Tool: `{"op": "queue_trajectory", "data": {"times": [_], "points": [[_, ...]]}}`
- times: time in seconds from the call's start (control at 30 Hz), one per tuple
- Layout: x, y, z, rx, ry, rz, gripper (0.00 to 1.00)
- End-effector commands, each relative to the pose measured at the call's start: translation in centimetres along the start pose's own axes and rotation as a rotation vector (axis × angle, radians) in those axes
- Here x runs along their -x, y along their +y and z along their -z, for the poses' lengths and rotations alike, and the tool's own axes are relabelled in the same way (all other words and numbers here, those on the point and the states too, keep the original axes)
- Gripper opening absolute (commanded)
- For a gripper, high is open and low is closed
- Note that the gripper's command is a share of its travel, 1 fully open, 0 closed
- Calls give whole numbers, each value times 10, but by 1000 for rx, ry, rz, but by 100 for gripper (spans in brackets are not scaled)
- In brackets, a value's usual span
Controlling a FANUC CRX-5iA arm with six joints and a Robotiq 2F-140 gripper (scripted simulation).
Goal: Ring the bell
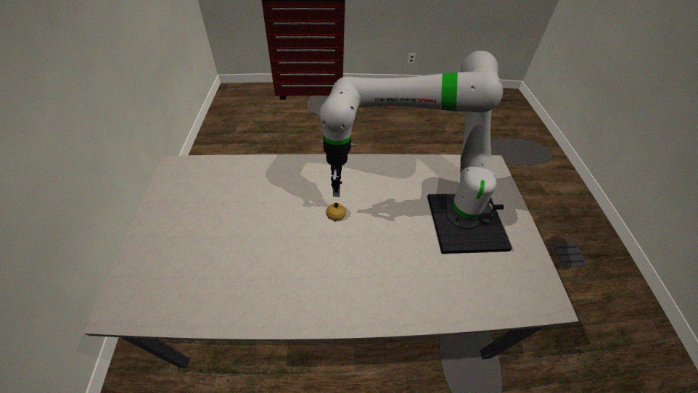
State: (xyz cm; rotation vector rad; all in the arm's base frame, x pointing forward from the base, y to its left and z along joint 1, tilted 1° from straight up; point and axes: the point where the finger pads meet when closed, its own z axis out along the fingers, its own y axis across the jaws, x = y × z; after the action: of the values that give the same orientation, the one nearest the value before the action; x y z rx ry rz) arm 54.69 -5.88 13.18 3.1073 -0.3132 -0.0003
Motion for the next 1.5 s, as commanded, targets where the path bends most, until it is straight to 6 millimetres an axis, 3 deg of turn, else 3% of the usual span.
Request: {"op": "queue_trajectory", "data": {"times": [0.0,0.8,1.47], "points": [[0,1,-4,0,0,0,0],[0,5,-41,0,0,0,0],[0,6,-46,0,0,0,0]]}}
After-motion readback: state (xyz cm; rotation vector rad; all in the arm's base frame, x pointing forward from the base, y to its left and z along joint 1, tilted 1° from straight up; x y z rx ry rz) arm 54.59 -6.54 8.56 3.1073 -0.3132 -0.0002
